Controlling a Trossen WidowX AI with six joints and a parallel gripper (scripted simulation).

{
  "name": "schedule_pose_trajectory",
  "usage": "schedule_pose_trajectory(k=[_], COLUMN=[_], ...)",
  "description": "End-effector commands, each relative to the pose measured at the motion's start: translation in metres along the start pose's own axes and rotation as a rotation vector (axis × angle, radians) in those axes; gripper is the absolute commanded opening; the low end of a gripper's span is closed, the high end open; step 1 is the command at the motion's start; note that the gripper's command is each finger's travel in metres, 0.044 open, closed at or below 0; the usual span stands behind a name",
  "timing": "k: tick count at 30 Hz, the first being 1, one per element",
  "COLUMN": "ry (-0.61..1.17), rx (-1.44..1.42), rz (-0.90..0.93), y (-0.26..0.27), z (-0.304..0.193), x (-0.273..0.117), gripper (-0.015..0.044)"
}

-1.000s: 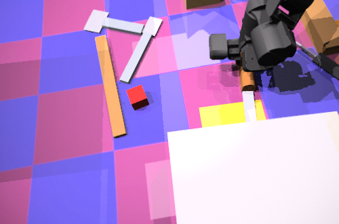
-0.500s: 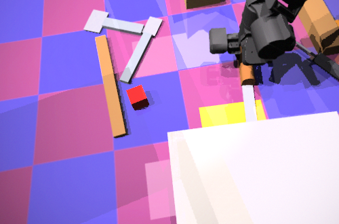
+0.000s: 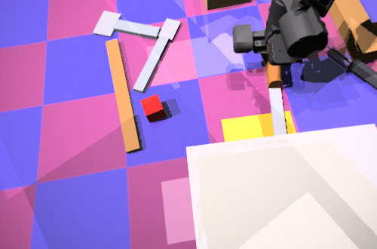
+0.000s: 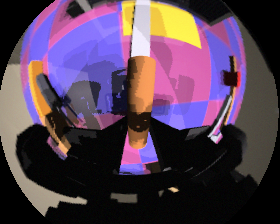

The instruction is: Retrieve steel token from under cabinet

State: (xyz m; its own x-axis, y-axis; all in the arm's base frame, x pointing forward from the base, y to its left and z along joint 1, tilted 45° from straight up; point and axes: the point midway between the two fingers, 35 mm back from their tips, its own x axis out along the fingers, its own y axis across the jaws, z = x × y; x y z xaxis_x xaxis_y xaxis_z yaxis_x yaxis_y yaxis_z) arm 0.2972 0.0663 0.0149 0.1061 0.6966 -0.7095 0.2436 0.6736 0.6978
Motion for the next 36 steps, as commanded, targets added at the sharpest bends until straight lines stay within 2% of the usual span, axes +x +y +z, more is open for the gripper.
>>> schedule_pose_trajectory(k=[1,36], ry=[0.004,0.006], rx=[0.006,0.008], rz=[-0.001,-0.001], y=[0.000,0.002], z=[-0.007,-0.049], x=[0.001,0.001], gripper=[0.0000,0.0000])
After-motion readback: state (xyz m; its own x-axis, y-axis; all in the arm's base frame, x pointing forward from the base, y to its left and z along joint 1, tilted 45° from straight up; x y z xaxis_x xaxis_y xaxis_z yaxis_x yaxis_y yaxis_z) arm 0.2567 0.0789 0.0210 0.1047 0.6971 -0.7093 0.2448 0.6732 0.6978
